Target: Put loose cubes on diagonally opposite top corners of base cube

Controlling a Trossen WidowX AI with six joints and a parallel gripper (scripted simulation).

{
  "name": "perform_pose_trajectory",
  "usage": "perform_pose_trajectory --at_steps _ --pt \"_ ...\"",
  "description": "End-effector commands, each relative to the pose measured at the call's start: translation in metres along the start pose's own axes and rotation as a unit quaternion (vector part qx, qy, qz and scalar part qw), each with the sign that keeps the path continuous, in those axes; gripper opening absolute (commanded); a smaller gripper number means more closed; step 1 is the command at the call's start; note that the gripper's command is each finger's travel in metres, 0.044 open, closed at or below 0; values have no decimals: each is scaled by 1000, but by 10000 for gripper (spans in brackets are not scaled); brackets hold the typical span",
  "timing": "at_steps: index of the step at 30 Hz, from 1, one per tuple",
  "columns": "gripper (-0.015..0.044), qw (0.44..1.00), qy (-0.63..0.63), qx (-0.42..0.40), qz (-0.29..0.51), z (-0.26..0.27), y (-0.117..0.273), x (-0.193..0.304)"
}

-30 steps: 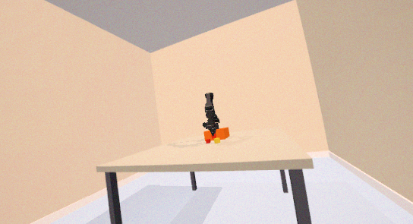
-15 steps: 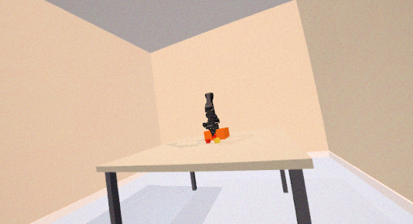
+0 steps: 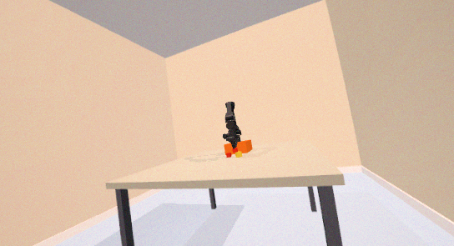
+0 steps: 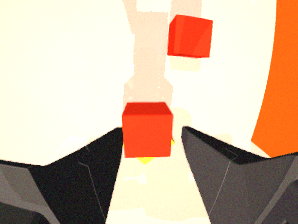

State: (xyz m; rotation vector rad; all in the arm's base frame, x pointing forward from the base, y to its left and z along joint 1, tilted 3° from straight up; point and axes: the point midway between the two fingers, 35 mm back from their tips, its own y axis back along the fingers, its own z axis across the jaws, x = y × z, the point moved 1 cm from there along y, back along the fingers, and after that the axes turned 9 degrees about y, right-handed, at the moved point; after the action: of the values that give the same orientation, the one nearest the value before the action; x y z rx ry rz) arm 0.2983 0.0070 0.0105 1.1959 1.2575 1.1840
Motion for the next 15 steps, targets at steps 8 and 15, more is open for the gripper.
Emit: perform_pose_trajectory --at_steps 8,15 --pt "205 1000 0 -5 0 3 18 0" --pt "205 1000 0 -5 0 3 24 0"
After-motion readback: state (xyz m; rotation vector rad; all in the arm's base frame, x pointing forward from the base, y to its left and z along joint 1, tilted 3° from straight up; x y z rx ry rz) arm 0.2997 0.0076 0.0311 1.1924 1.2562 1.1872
